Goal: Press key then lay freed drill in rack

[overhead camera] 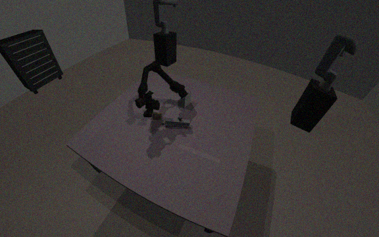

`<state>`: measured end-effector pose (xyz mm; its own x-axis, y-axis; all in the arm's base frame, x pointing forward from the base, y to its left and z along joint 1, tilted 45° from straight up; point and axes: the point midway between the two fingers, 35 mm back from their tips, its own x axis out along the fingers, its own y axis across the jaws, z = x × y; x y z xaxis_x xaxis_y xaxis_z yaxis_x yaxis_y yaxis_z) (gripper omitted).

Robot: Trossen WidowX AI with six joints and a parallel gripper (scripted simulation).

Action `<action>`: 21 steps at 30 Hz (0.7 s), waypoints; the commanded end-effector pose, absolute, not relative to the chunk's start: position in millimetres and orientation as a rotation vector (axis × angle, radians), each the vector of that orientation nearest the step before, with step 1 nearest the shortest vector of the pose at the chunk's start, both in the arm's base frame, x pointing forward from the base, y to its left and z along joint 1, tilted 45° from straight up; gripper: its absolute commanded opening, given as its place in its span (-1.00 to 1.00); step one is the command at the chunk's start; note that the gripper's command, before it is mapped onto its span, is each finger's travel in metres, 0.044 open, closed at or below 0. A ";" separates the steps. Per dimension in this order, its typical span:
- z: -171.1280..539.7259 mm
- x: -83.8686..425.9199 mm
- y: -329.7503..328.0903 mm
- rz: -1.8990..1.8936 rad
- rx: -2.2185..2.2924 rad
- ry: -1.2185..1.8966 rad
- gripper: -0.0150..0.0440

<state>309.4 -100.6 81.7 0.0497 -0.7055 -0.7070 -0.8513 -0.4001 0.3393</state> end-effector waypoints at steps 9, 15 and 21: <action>71.2 310.0 -110.7 1.278 -2.151 1.613 -0.49; 73.7 309.9 -109.1 1.275 -2.147 1.614 -0.05; 73.7 309.9 -109.1 1.275 -2.147 1.614 0.49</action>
